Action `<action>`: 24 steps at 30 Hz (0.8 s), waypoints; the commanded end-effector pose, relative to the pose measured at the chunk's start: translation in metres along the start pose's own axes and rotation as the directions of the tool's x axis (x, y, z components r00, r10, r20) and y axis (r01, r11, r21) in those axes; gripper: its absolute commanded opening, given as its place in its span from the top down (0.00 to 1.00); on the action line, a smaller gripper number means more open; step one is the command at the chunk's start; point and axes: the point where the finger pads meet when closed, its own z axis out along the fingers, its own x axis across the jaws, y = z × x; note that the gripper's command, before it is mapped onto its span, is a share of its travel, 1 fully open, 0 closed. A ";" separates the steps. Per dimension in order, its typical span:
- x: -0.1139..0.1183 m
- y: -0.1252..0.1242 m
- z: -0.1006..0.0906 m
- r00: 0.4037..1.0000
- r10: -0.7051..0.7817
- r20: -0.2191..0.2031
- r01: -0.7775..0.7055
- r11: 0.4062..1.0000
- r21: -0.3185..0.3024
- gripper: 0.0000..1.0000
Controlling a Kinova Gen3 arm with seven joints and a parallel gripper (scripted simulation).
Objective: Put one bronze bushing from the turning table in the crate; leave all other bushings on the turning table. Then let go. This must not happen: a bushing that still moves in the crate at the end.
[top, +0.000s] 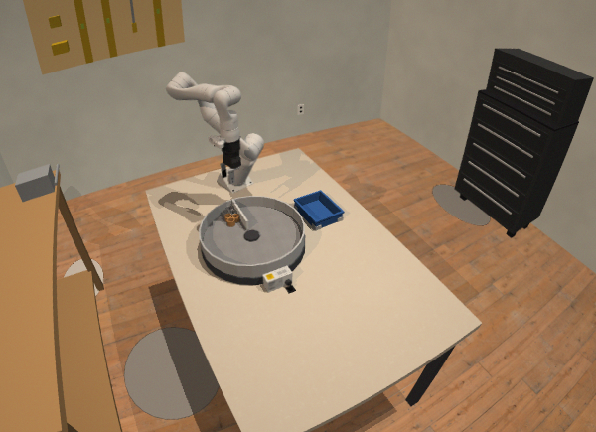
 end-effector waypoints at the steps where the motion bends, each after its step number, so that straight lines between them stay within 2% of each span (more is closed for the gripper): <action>1: 0.000 0.000 0.000 1.000 0.000 0.000 0.000 1.000 0.001 0.00; 14: 0.000 0.000 0.000 1.000 0.000 0.000 0.000 1.000 0.001 0.00; 19: -0.008 0.019 0.037 1.000 -0.005 0.002 0.005 1.000 0.000 0.00; 24: -0.008 0.019 0.037 1.000 -0.005 0.002 0.005 1.000 0.000 0.00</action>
